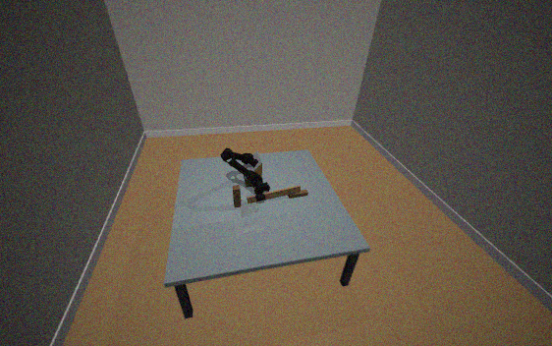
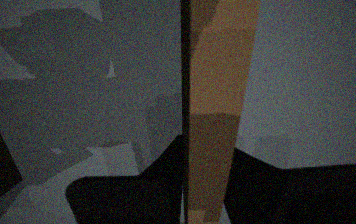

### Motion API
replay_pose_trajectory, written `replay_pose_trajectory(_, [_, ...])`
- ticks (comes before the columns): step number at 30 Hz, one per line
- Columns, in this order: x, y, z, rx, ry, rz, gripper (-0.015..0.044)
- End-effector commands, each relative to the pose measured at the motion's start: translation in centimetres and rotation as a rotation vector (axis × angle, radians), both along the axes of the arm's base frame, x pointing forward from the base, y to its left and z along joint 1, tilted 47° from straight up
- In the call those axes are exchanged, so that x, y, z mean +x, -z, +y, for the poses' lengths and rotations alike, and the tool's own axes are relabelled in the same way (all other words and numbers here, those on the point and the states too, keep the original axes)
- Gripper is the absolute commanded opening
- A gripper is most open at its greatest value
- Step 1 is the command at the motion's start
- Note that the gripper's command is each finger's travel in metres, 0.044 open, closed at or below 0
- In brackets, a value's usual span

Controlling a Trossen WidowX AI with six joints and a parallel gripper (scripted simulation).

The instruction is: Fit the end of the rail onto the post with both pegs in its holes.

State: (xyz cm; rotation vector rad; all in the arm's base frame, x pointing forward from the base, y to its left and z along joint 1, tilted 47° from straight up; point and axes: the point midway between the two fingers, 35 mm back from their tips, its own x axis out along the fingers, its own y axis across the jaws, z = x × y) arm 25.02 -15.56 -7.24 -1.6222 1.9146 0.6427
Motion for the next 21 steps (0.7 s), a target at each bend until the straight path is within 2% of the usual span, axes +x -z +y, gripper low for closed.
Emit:
replay_pose_trajectory(1, [0.19,-0.16,0.3,0.003,-0.005,-0.003,0.0])
replay_pose_trajectory(21, [0.45,-0.84,1.01,0.003,-0.005,-0.003,0.0])
